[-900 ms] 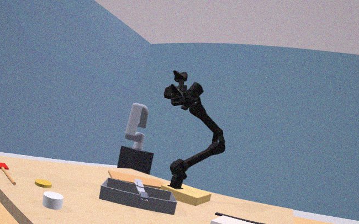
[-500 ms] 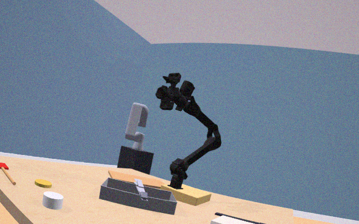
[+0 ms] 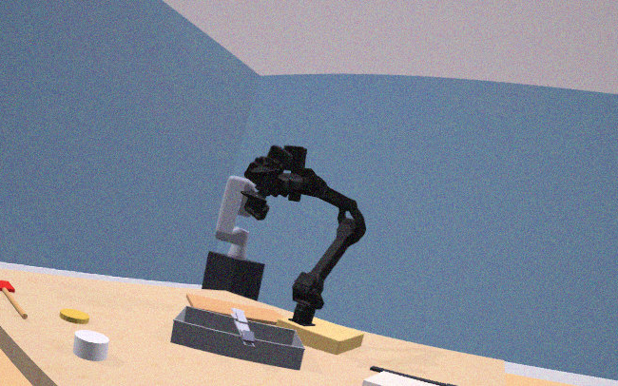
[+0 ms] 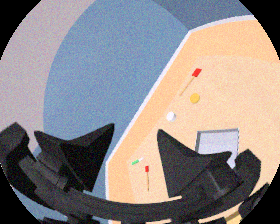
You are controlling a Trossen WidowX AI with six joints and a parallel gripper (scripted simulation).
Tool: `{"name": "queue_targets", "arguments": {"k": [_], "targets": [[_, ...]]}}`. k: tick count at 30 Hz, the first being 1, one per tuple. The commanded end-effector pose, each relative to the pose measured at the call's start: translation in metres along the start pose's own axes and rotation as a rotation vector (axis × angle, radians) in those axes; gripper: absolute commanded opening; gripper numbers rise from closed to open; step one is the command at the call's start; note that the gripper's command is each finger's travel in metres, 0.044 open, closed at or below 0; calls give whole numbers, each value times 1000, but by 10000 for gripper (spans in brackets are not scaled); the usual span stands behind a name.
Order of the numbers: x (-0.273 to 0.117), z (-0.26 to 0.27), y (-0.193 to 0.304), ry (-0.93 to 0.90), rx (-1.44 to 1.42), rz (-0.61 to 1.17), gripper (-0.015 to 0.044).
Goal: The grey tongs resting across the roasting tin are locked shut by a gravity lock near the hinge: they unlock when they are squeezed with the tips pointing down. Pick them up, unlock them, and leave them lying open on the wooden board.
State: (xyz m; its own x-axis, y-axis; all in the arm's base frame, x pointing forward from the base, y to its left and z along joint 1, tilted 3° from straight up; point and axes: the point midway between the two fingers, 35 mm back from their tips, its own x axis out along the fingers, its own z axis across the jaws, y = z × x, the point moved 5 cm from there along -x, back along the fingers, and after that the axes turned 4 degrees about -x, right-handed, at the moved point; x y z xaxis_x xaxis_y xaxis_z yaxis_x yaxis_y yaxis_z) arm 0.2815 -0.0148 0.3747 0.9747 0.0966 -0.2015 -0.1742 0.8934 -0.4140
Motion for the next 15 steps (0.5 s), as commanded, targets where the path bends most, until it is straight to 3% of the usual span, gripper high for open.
{"name": "queue_targets", "arguments": {"k": [1, 15], "targets": [[41, -37, 38, 197, -322, 132, 260], [79, -103, 129, 442, -1118, 546, 260]]}}
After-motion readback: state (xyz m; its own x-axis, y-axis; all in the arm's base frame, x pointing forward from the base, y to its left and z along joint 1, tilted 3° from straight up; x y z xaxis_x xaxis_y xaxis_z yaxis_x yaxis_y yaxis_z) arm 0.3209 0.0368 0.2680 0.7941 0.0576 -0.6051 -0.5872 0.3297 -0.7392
